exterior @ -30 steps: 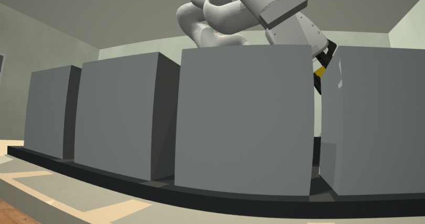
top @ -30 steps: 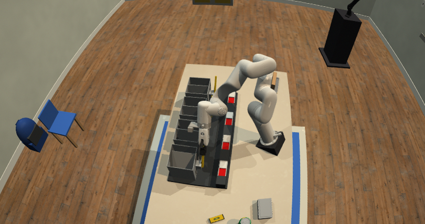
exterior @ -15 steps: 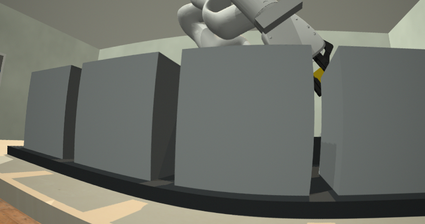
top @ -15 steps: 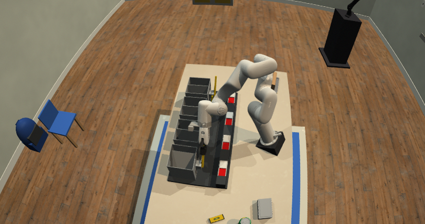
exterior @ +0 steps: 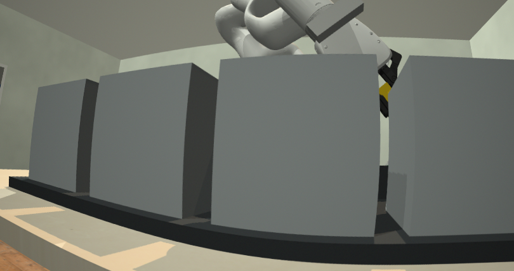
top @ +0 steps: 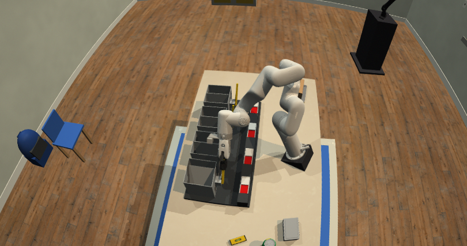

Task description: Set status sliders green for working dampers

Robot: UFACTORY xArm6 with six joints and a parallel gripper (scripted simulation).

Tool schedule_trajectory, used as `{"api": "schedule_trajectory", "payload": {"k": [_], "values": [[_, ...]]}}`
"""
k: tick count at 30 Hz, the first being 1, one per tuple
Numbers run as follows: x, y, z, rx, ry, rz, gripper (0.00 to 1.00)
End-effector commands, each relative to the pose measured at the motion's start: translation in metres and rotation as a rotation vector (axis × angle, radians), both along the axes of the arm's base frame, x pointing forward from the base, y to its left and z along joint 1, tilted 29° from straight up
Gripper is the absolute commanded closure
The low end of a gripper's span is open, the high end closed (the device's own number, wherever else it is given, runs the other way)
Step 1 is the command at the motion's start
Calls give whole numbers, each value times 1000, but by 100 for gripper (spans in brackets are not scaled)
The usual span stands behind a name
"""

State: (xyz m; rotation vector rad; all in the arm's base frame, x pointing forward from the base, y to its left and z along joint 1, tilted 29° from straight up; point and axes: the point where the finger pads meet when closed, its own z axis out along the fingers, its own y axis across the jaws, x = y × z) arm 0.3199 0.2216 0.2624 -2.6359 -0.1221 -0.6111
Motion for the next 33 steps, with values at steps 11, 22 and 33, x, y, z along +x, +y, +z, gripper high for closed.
{"api": "schedule_trajectory", "payload": {"k": [11,22,33], "values": [[0,0,2,3,-3,1,81],[0,0,2,3,-3,1,81],[0,0,2,3,-3,1,65]]}}
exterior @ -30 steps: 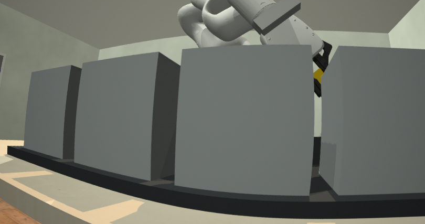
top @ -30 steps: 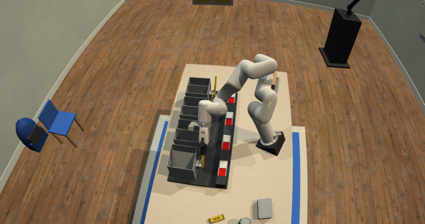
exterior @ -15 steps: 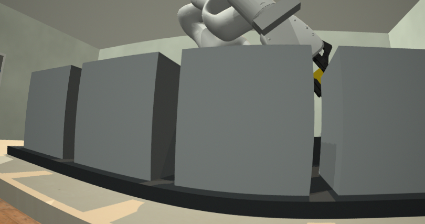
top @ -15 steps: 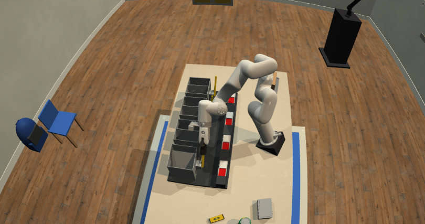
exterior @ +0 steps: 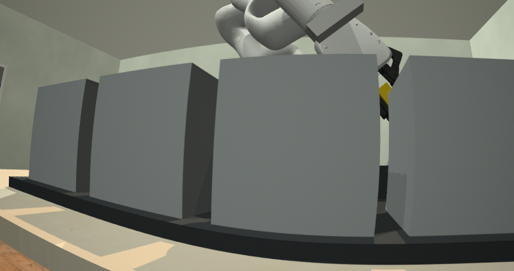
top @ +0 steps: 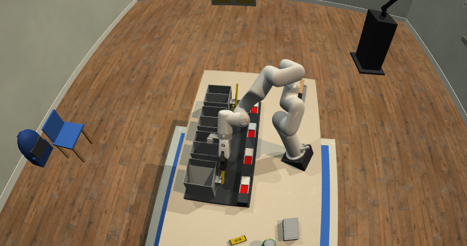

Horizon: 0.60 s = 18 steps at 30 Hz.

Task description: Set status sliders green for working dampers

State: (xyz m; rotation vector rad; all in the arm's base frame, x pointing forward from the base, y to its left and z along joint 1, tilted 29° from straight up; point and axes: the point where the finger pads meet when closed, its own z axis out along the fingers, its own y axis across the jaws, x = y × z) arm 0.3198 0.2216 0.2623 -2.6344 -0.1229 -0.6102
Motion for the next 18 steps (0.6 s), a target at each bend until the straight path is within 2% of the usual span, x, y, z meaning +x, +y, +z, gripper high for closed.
{"api": "schedule_trajectory", "payload": {"k": [1,2,18], "values": [[1,0,2,2,-3,0,65],[1,0,2,2,-3,0,61],[0,-1,4,2,-3,0,61]]}}
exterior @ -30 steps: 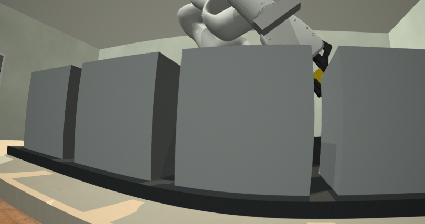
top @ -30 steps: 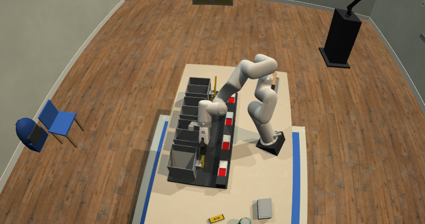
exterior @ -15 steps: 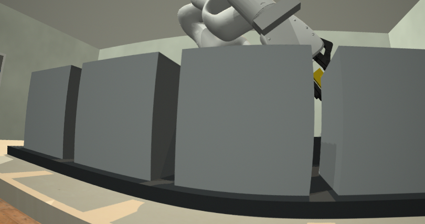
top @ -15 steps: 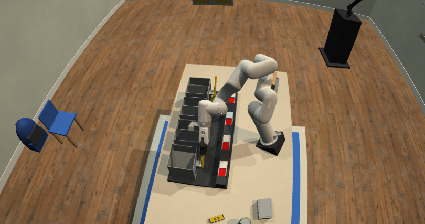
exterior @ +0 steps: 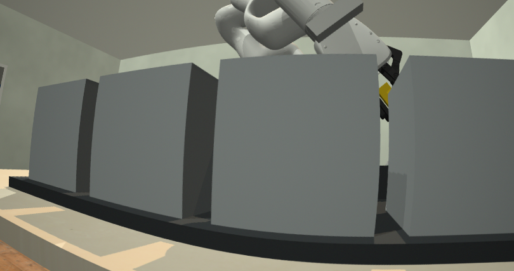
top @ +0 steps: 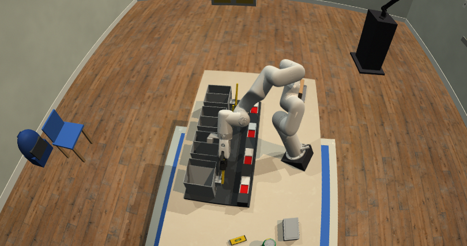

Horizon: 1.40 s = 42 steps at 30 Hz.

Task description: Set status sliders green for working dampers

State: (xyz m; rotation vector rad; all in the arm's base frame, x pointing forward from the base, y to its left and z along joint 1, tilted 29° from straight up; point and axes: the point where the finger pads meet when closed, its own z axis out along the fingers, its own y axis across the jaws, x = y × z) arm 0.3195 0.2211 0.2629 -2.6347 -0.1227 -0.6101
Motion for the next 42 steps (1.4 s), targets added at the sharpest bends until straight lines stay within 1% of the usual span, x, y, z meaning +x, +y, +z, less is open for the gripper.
{"api": "schedule_trajectory", "payload": {"k": [1,6,18,20,26,30,38,42], "values": [[-1,-1,4,2,-3,0,61],[-3,-4,9,2,-3,0,61],[-21,-23,45,2,-3,0,61],[-21,-23,45,2,-3,0,61],[-28,-30,59,2,-3,0,61],[-30,-33,64,2,-3,0,61],[-30,-33,65,0,-3,-1,61],[-25,-26,69,-40,3,-18,61]]}}
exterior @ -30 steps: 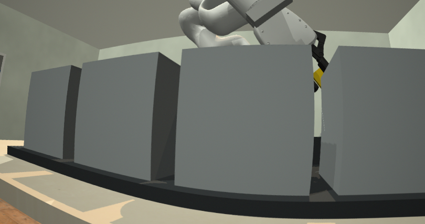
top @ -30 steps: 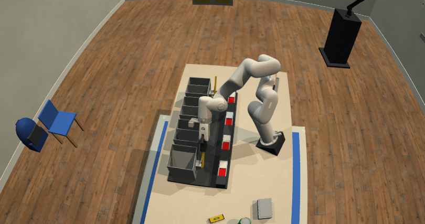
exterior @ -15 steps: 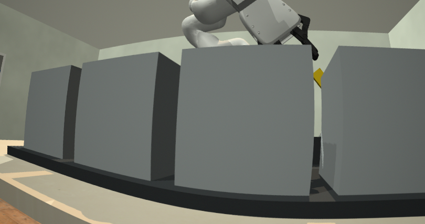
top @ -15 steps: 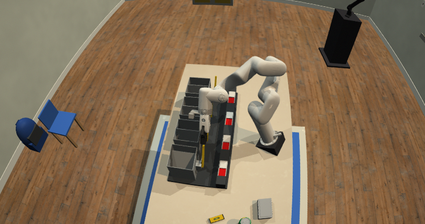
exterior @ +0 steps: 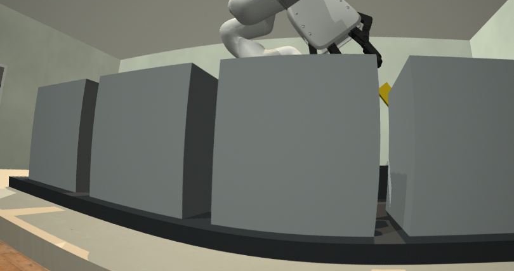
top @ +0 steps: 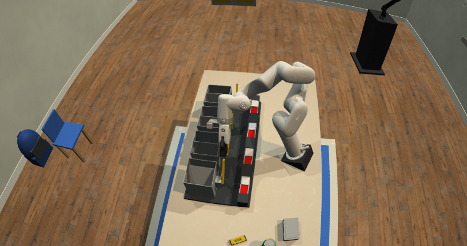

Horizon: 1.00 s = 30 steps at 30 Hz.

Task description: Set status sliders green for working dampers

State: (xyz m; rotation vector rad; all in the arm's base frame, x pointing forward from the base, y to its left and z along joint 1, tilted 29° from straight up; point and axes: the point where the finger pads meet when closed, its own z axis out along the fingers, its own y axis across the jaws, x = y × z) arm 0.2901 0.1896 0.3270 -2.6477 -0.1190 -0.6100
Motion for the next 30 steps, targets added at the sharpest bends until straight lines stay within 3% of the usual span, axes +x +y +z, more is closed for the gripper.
{"api": "schedule_trajectory", "payload": {"k": [1,6,12,14,23,30], "values": [[7,9,8,-49,1,-23,61],[31,40,29,-203,0,-98,61],[42,56,39,-280,2,-133,61],[54,72,50,-361,0,-175,61],[82,108,75,-546,2,-265,61],[87,116,79,-582,2,-285,61]]}}
